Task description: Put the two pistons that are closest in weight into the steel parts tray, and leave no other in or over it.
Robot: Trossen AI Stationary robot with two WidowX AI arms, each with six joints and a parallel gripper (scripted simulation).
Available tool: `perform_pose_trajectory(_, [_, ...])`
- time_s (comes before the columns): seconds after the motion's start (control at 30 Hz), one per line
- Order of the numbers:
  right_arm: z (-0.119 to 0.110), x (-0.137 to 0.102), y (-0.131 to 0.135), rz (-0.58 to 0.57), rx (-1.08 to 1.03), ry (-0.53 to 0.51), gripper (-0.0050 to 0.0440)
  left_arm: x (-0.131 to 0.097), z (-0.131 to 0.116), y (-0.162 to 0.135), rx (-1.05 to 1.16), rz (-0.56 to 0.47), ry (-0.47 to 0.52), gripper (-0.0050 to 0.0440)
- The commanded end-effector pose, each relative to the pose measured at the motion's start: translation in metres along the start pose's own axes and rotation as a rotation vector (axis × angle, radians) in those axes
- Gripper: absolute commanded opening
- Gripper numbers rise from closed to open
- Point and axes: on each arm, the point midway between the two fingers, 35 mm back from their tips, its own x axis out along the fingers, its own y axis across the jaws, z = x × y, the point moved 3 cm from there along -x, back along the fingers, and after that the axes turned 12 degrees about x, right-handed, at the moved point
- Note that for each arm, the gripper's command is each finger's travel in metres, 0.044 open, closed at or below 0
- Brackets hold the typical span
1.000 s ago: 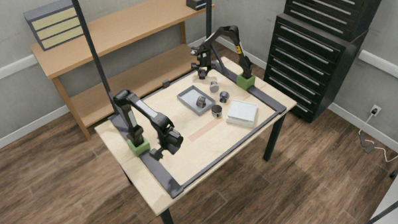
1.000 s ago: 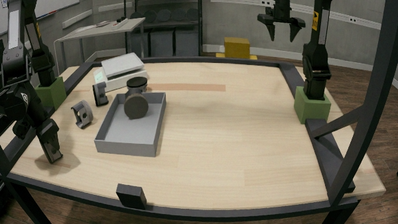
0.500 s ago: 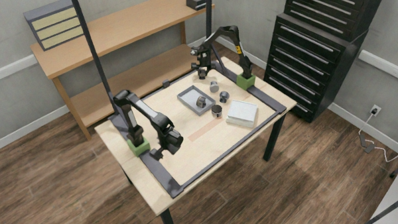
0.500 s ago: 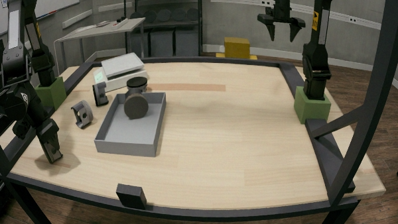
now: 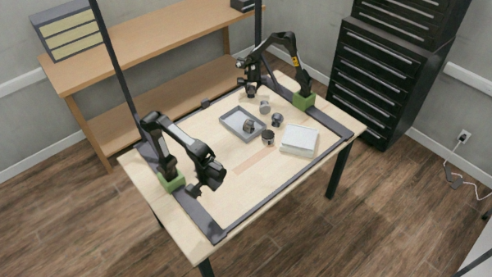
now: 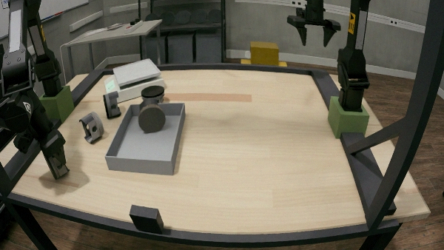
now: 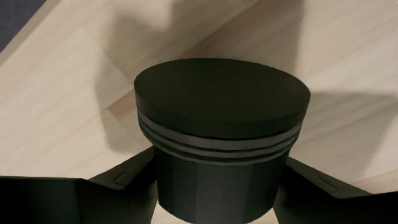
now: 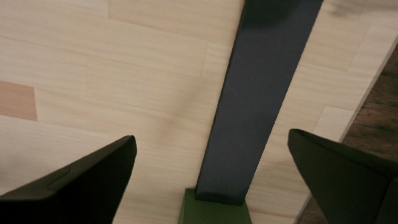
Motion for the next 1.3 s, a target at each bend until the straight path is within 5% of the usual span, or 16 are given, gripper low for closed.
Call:
perform_pose_trajectory(0.0, [0.004,-0.008,0.002,0.010,-0.006,-0.032,0.0400,-0.025,-0.004,0.014,-0.015,0.067,-0.013,0.0158])
perform_pose_trajectory(1.27, [0.004,-0.008,0.002,0.010,-0.006,-0.032,0.0400,-0.081,-0.017,0.014,-0.015,0.068,-0.013,0.0158])
